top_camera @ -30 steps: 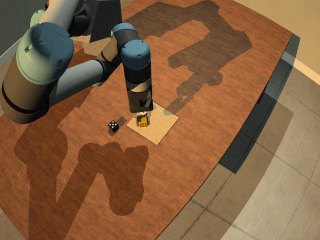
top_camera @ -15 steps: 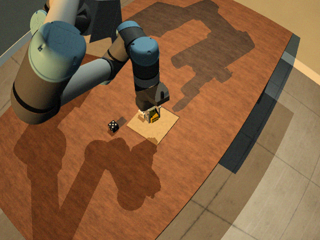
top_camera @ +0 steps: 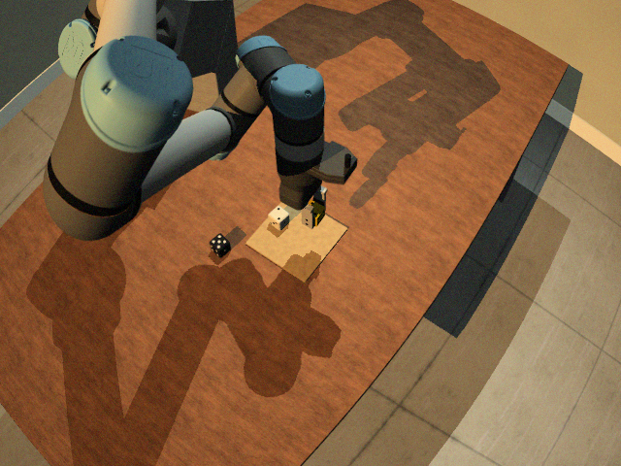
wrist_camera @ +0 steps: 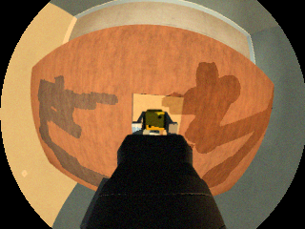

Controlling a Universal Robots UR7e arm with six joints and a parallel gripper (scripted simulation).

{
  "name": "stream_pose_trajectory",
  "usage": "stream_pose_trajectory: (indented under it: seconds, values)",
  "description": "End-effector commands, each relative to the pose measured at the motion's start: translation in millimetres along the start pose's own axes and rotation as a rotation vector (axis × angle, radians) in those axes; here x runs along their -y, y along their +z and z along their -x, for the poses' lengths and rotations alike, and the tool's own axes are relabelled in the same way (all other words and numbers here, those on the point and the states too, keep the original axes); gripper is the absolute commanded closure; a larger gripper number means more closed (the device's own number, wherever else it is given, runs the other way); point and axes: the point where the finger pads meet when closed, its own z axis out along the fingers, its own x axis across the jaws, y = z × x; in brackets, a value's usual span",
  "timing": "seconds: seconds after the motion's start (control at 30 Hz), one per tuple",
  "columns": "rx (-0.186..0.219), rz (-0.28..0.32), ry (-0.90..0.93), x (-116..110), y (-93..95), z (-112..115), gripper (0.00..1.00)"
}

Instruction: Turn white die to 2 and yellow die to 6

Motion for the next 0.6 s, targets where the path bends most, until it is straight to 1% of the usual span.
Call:
stream_pose_trajectory:
  seconds: [0.0,0.03,0.1,0.2,0.23,0.27,0.3,0.37,0.4,0.57]
  values:
    - [0.0,-0.001,-0.143,2,0.4,13,0.43]
    - [0.0,-0.001,-0.195,3,0.6,17,0.43]
    - [0.0,-0.001,-0.195,3,0.6,17,0.43]
    - [-0.001,-0.001,-0.338,4,1.3,30,0.43]
    - [-0.001,-0.001,-0.35,4,1.4,31,0.43]
    - [-0.001,-0.001,-0.401,5,1.6,36,0.43]
    - [-0.001,-0.001,-0.401,5,1.6,36,0.43]
    - [-0.002,0.0,-0.495,5,2.0,44,0.43]
    - [-0.002,0.0,-0.503,5,2.1,45,0.43]
    - [-0.003,0.0,-0.686,5,2.8,60,0.43]
